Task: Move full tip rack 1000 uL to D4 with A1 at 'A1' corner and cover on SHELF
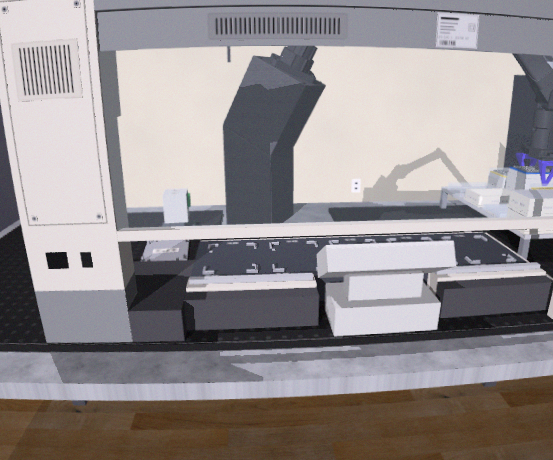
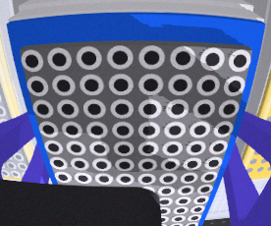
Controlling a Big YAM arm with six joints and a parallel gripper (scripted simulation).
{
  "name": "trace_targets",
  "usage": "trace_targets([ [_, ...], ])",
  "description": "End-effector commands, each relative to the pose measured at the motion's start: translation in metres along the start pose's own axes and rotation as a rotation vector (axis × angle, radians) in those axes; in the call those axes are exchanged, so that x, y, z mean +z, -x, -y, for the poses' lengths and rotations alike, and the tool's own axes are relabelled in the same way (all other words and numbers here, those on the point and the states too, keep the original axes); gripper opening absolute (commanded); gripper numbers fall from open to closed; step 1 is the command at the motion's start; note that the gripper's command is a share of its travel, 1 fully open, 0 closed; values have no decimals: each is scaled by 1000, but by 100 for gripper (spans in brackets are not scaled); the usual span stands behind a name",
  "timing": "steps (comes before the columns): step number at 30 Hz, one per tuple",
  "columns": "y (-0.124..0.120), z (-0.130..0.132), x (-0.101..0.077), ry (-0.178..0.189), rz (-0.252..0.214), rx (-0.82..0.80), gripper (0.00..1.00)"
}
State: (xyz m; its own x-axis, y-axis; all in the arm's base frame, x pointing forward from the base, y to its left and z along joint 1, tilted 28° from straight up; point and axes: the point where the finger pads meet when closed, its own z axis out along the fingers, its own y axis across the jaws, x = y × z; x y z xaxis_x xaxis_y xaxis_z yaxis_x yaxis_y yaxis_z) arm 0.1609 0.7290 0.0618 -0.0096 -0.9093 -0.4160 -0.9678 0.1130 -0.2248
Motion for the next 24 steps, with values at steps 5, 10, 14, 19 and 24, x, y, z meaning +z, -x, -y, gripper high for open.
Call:
trace_targets([
  [5,24,17,-24,-14,61,15,0],
  [10,24,17,-24,-14,61,15,0],
  [14,24,17,-24,-14,61,15,0],
  [19,15,12,-34,-8,40,10,0],
  [24,18,5,-45,-5,47,10,0],
])
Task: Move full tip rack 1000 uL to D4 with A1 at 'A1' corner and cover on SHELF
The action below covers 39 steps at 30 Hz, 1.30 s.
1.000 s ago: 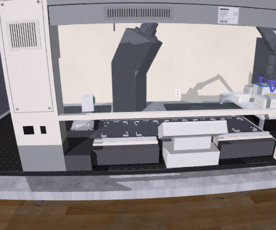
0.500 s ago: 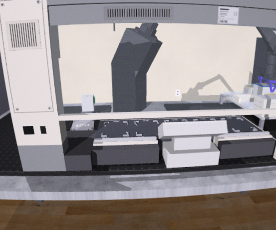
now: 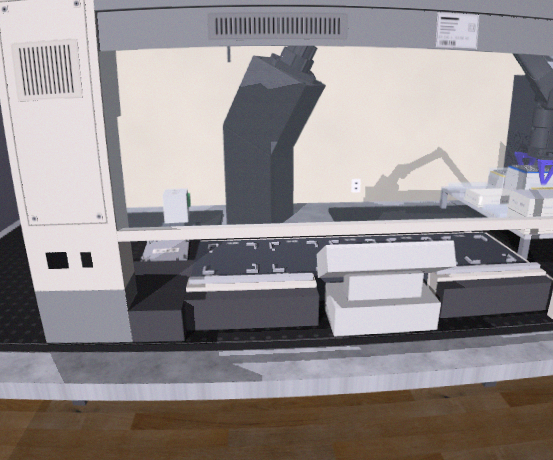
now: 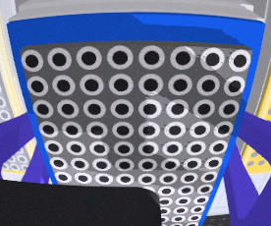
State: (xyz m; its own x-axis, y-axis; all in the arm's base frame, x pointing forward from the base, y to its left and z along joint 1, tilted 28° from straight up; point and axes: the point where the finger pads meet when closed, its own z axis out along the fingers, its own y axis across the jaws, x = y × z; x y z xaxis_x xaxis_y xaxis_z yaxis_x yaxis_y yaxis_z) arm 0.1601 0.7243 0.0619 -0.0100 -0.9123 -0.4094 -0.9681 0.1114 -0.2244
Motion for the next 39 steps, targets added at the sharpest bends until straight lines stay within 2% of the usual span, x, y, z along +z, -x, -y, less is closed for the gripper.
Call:
trace_targets([
  [1,28,6,-48,-7,66,13,0],
  [2,33,5,-53,-8,76,14,0],
  [5,25,-2,-53,-3,59,5,0],
  [8,30,0,-58,-4,69,6,0],
  [9,37,1,-64,-6,84,7,0],
  [13,21,-3,-61,-1,52,3,0],
  [15,29,0,-70,-4,69,7,0],
  [17,23,-2,-69,-2,57,4,0],
  [19,31,0,-78,-5,74,8,0],
  [22,24,-2,-79,-3,60,5,0],
  [25,26,-1,-81,-3,64,6,0],
  [26,40,3,-93,-7,95,9,0],
  [31,20,-2,-89,-2,55,4,0],
  [34,29,0,-99,-4,72,8,0],
  [37,24,-1,-101,-3,64,6,0],
  [39,29,0,-108,-4,74,8,0],
])
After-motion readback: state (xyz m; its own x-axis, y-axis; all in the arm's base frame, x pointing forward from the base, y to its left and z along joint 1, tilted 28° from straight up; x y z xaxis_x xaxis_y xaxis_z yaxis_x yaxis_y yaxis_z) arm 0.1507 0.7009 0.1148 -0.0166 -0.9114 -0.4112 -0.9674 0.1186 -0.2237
